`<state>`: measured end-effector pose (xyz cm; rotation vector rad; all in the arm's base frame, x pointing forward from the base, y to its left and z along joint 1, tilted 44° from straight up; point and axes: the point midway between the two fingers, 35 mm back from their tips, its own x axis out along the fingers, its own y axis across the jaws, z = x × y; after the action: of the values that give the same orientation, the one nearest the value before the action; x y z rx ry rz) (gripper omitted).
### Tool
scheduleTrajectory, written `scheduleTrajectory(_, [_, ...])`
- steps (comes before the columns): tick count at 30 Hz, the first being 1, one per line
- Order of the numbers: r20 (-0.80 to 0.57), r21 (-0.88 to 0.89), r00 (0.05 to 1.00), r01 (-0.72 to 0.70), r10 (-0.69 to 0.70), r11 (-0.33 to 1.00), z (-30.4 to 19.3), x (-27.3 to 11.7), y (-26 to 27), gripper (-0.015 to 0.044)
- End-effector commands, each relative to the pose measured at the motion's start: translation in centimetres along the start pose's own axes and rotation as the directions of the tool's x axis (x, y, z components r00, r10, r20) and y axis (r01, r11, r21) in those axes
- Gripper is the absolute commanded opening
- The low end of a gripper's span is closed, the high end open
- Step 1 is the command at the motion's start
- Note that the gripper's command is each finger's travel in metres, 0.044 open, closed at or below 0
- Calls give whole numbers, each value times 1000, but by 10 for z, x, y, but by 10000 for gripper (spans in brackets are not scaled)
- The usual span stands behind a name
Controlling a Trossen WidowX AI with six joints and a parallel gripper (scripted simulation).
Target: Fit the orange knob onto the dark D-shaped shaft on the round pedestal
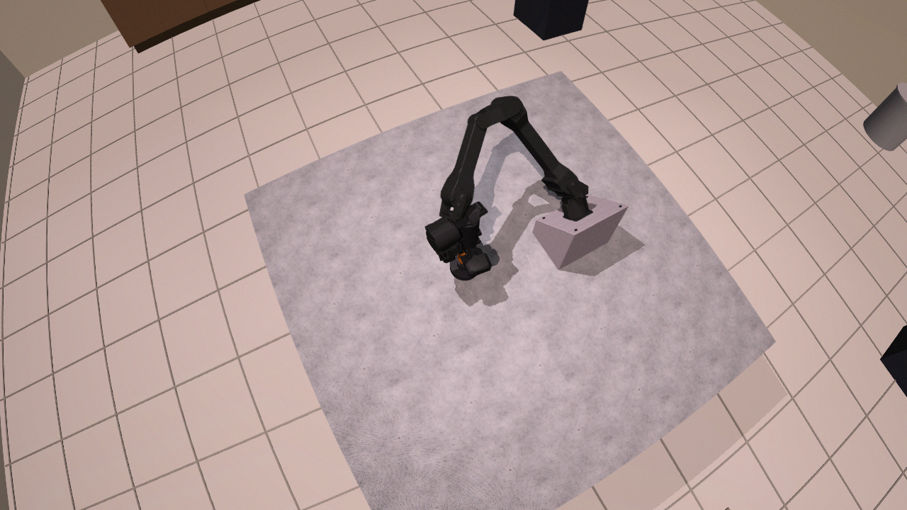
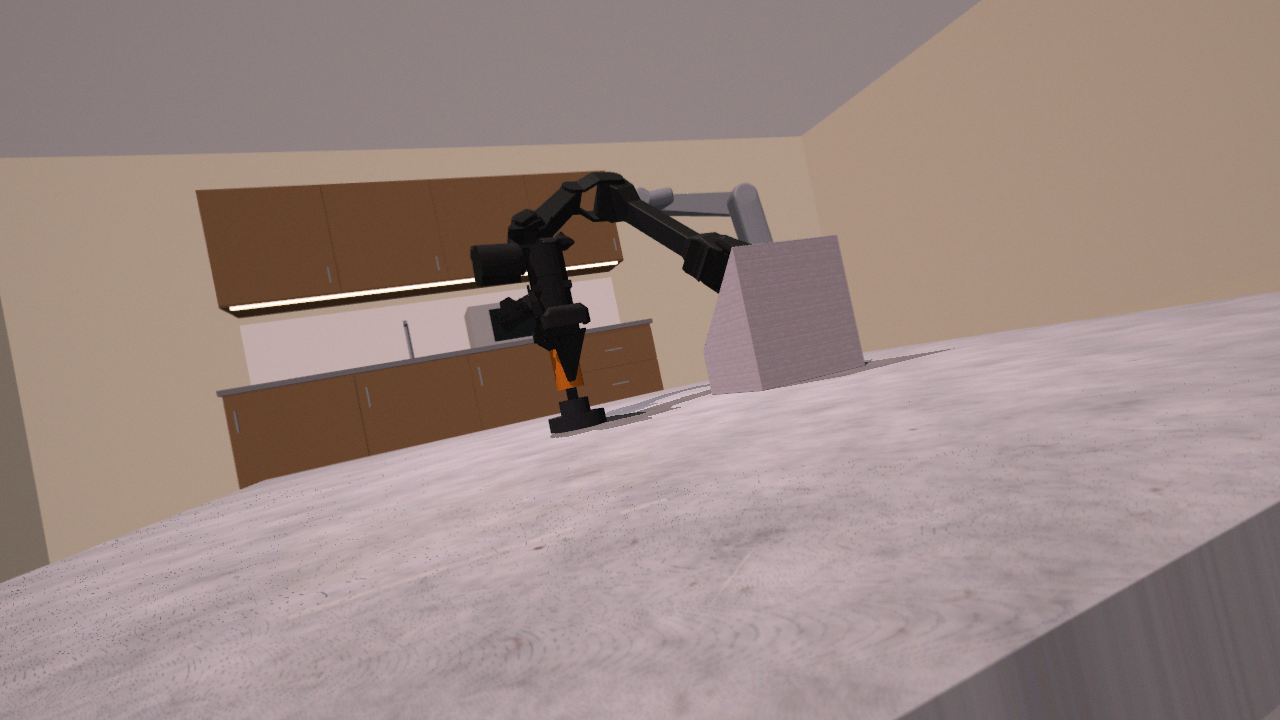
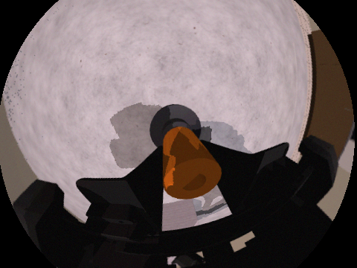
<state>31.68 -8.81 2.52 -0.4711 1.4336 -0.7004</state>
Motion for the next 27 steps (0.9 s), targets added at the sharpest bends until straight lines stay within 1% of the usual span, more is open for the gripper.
scheduleTrajectory(1, [0,-4,1000,3,-3,1000,0,0,0,0])
scheduleTrajectory(20, [0,-17,1000,3,-3,1000,0,1,0,0])
scheduleTrajectory(24, [0,46,1000,3,-3,999,0,1,0,0])
scheduleTrajectory(27, [0,52,1000,3,-3,999,0,1,0,0])
